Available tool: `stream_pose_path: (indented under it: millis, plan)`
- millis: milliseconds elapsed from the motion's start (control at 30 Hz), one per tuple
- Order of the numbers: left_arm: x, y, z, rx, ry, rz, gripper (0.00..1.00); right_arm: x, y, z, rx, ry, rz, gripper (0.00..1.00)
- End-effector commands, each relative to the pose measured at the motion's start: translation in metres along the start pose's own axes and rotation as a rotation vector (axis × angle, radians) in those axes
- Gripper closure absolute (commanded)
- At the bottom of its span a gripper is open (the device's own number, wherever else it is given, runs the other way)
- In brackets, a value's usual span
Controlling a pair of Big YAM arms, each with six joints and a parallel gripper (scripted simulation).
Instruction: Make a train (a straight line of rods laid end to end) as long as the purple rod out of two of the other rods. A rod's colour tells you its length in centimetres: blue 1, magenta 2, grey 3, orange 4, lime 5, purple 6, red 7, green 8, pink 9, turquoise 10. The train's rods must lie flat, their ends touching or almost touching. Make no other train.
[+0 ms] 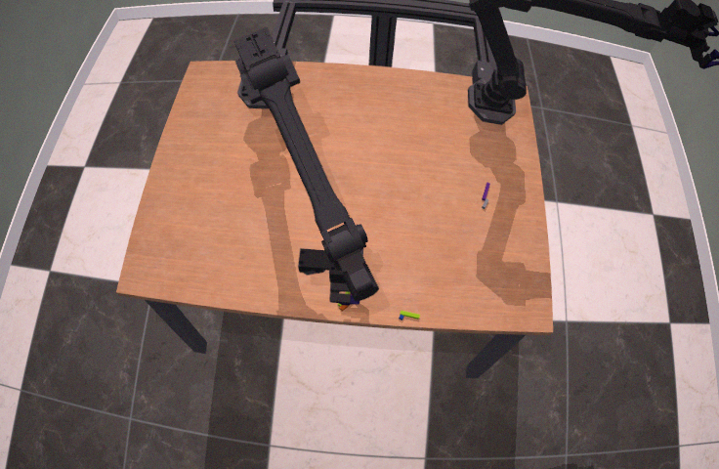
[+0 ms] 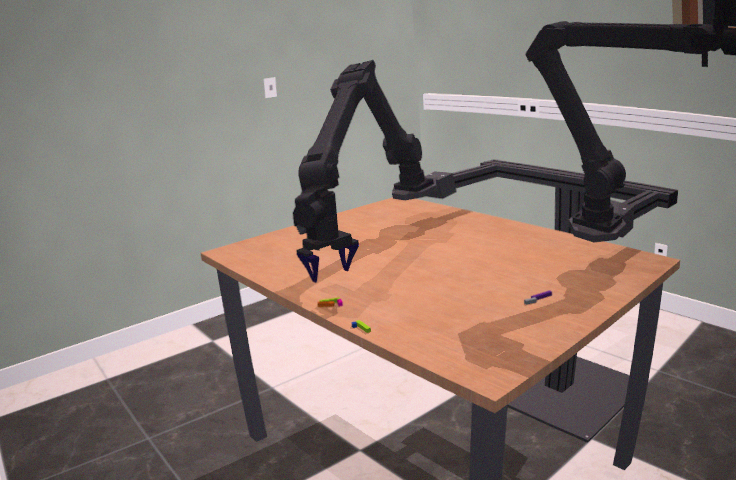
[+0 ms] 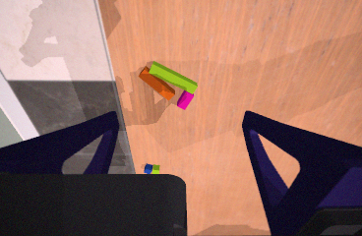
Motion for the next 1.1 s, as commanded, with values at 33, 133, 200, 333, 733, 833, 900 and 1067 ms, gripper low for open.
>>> stream_pose_path:
  millis: [33, 133, 200, 333, 733, 833, 900, 1067]
  plan:
    - [0.0122, 0.0029, 0.0053, 0.005, -0.047, 0.015, 0.0, -0.0052, 0.0129, 0.0294, 0.049, 0.01, -0.02, 0.0]
    - [0.0122, 0.0029, 0.0053, 0.005, -0.047, 0.015, 0.0, -0.0061, 0.0122, 0.0289, 0.047, 0.01, -0.016, 0.0]
    - [0.0122, 0.0029, 0.0053, 0.005, -0.047, 0.015, 0.0, -0.0013, 0.0133, 0.0283, 0.047, 0.008, -0.019, 0.0]
    - [0.0122, 0.0029, 0.0053, 0.005, -0.047, 0.015, 0.0, -0.0002, 0.0136, 0.0281, 0.046, 0.008, -0.021, 0.0]
    - [0.0122, 0.0029, 0.0053, 0.005, -0.047, 0.015, 0.0, -0.0002, 0.0136, 0.0281, 0.046, 0.008, -0.021, 0.0]
    - [0.0122, 0.0029, 0.0053, 0.005, -0.047, 0.015, 0.0, -0.0002, 0.0136, 0.0281, 0.046, 0.008, -0.021, 0.0]
    - [0.0122, 0.0029, 0.0053, 0.005, -0.047, 0.015, 0.0, -0.0002, 0.0136, 0.0281, 0.046, 0.008, -0.021, 0.0]
    - [0.0122, 0.0029, 0.0053, 0.005, -0.047, 0.015, 0.0, -0.0002, 0.0136, 0.0281, 0.046, 0.008, -0.021, 0.0]
Point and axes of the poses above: on each arm, the point where the finger pads meet when closed, its own z axis back along the fingers, its own y axis across the jaws, x = y × z, the point moved 10 cm from there along z, back along the fingers, and after that the axes turned 14 degrees about z, right-handed, at the moved point
